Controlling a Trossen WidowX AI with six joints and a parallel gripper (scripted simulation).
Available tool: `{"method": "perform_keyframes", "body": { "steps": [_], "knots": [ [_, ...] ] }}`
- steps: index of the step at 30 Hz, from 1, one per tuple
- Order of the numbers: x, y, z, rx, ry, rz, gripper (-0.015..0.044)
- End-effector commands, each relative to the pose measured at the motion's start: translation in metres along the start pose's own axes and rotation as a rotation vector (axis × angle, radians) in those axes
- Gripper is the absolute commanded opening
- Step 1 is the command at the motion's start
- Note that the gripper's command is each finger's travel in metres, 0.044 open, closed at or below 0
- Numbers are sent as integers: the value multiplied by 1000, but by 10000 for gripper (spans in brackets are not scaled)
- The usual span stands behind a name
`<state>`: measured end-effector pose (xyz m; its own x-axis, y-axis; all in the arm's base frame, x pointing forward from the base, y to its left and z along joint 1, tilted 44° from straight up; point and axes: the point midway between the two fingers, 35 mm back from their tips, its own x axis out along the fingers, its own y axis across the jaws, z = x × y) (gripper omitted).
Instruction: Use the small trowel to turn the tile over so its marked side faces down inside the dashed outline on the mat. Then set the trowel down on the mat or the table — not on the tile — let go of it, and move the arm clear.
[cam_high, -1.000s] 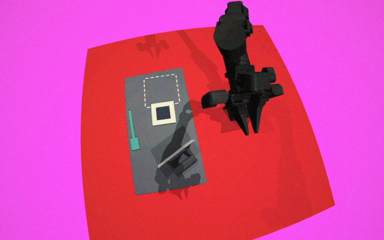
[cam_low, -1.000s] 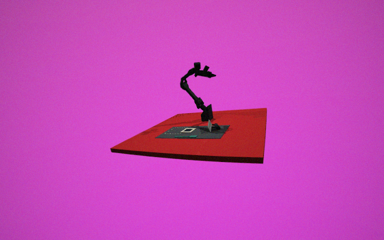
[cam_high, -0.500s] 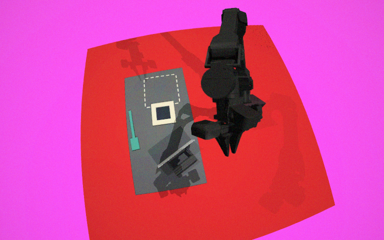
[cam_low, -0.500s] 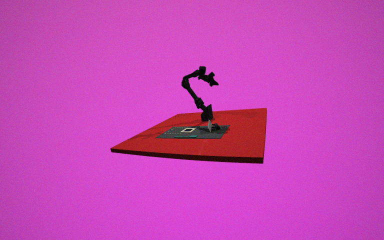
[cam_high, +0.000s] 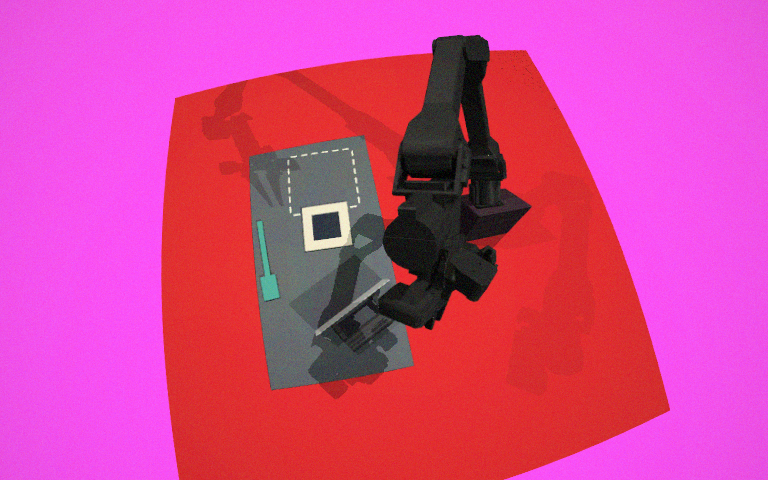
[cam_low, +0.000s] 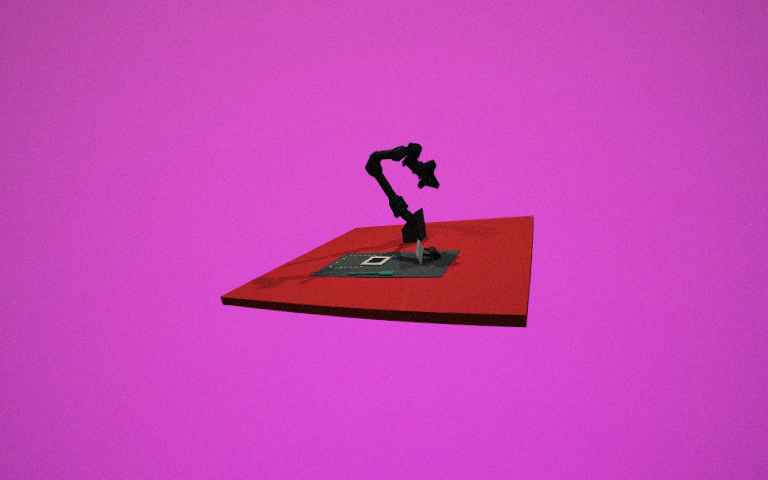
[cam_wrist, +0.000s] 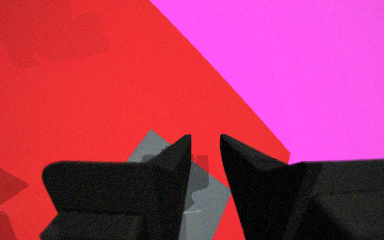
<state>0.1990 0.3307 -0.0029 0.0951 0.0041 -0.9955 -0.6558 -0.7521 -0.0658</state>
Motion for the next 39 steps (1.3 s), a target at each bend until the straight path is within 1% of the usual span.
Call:
{"method": "perform_keyframes", "body": {
  "steps": [1, 11, 21, 30, 39],
  "knots": [
    [15, 8, -12, -85, 43, 50, 100],
    [49, 30, -42, -340, 131, 193, 100],
    [78, 55, -70, -602, 174, 363, 100],
    [101, 82, -94, -842, 170, 534, 100],
    [118, 109, -116, -1084, 120, 711, 100]
  ]
}}
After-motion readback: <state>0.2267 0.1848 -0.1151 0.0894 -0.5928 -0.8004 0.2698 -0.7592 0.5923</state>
